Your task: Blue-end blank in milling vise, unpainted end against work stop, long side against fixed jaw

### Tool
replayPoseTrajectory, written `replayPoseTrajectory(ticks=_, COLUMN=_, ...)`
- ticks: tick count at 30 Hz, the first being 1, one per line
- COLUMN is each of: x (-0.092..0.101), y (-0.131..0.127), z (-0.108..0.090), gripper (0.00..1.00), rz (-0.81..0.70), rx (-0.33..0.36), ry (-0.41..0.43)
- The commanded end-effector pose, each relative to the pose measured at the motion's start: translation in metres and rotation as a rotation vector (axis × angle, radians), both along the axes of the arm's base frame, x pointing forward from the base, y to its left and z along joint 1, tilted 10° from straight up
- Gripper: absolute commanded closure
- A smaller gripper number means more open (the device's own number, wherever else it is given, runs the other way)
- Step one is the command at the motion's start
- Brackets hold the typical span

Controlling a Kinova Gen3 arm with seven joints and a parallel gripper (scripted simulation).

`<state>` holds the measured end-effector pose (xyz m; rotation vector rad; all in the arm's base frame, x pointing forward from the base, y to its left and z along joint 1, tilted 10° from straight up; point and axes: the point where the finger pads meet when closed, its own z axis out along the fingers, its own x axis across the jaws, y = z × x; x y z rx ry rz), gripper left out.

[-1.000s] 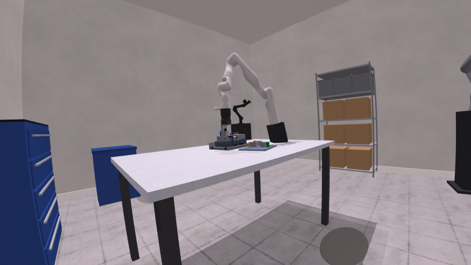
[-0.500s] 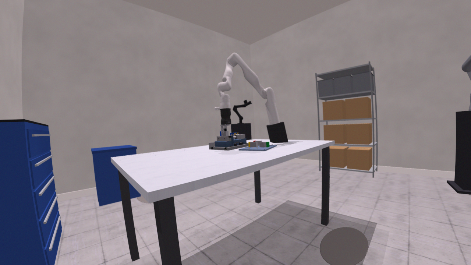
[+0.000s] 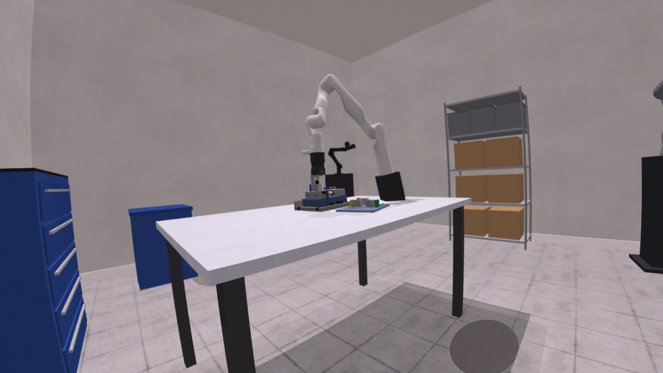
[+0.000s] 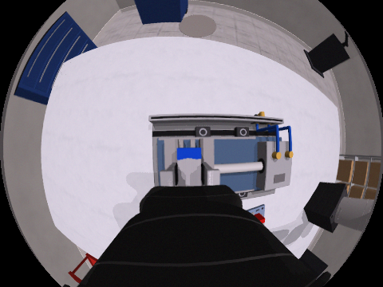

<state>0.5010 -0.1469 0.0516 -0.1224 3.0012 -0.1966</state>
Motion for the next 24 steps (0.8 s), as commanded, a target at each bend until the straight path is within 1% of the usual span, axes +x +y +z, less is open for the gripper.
replayPoseTrajectory(ticks=1, x=-0.0007, y=0.0006, z=0.0025, gripper=1.00, rz=0.000, rx=-0.001, ry=0.000)
replayPoseTrajectory(ticks=24, x=-0.0022, y=0.0017, z=0.0050, gripper=1.00, rz=0.000, rx=-0.002, ry=0.001)
